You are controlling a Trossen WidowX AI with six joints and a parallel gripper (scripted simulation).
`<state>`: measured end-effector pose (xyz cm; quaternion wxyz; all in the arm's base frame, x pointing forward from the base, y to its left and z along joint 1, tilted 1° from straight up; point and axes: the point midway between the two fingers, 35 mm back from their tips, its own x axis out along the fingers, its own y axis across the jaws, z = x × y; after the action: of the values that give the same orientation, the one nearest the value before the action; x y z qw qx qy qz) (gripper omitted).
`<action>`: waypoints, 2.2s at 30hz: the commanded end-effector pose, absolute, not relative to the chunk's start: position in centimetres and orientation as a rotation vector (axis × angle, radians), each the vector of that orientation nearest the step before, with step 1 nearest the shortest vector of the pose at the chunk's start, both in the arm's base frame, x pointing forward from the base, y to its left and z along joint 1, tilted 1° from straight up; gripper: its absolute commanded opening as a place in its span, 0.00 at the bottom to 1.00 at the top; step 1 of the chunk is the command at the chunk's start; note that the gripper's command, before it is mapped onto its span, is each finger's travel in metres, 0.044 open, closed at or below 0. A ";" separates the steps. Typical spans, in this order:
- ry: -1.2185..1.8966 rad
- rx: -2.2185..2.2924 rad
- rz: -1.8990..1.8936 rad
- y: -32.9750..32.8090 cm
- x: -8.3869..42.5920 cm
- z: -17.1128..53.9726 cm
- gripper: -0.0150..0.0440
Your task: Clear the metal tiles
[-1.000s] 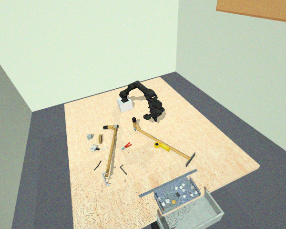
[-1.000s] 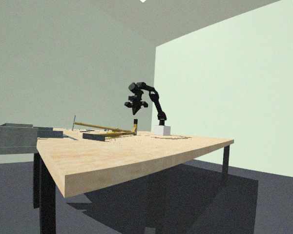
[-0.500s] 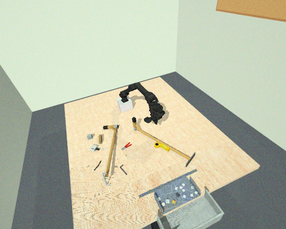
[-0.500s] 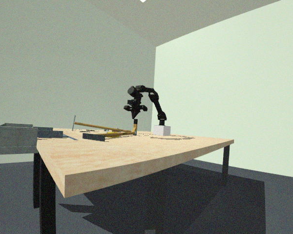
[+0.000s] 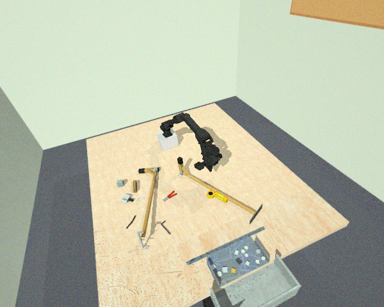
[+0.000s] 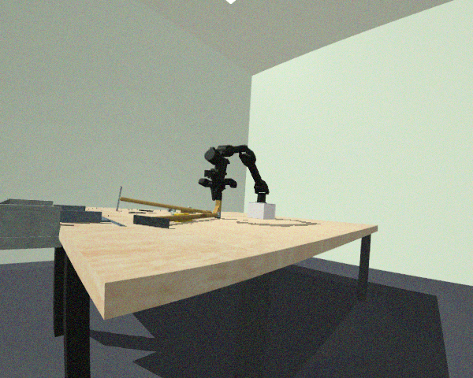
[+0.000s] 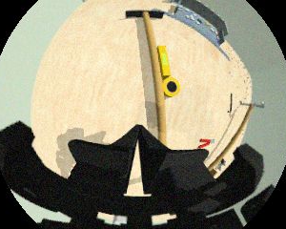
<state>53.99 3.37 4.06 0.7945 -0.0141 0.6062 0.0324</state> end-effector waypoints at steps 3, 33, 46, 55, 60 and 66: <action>1.316 -0.027 0.065 3.4 53.9 2.1 0.25; 1.329 -0.026 0.067 3.4 53.6 -4.7 0.25; 1.327 -0.027 0.067 2.4 54.1 -4.7 0.25; 1.325 -0.028 0.067 1.5 54.4 -4.7 0.25; 1.324 -0.029 0.067 1.1 54.6 -4.7 0.25; 1.323 -0.029 0.066 0.5 54.8 -4.7 0.25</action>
<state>54.55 0.79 -4.83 0.7871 -0.0123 0.6160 0.0282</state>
